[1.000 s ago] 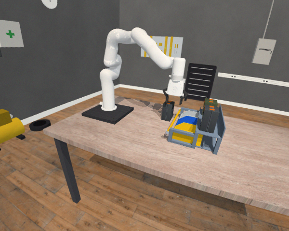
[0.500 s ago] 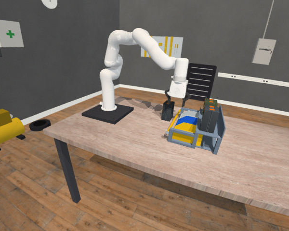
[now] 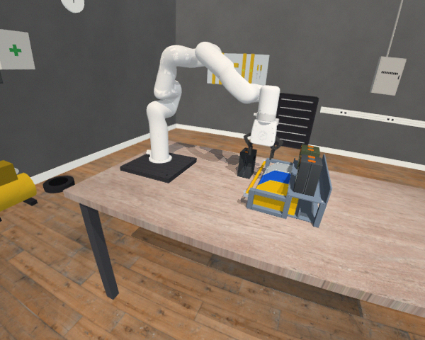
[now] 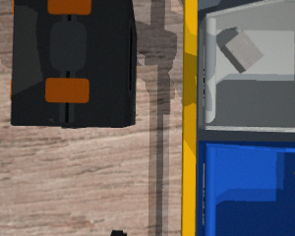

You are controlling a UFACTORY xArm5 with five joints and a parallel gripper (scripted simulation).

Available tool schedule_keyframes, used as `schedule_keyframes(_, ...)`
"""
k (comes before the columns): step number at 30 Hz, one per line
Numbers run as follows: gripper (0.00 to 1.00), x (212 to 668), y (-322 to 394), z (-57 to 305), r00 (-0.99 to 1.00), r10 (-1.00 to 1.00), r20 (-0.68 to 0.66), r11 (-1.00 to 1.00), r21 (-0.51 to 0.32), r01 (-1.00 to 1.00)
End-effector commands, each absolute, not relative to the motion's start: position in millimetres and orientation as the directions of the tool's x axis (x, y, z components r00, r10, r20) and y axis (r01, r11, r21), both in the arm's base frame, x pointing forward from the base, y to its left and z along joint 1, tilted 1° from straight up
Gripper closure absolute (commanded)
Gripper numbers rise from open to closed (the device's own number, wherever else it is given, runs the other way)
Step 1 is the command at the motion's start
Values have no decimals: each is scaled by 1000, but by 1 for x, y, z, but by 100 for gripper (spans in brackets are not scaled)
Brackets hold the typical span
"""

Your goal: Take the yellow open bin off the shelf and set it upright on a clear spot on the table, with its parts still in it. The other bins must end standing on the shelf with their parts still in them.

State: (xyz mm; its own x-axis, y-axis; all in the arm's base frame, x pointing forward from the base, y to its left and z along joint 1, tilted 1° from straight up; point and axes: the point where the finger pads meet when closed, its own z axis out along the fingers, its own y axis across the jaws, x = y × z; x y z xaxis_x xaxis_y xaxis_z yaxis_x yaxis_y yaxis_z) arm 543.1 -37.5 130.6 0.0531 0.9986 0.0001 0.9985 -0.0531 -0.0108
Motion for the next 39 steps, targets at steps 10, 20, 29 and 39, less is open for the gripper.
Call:
schedule_keyframes(10,52,544,-38,132,53,999,0,-53,-6,999)
schedule_keyframes(20,52,544,-38,132,53,999,0,-53,-6,999)
schedule_keyframes(29,52,544,-38,132,53,999,0,-53,-6,999)
schedule_keyframes(39,52,544,-38,132,53,999,0,-53,-6,999)
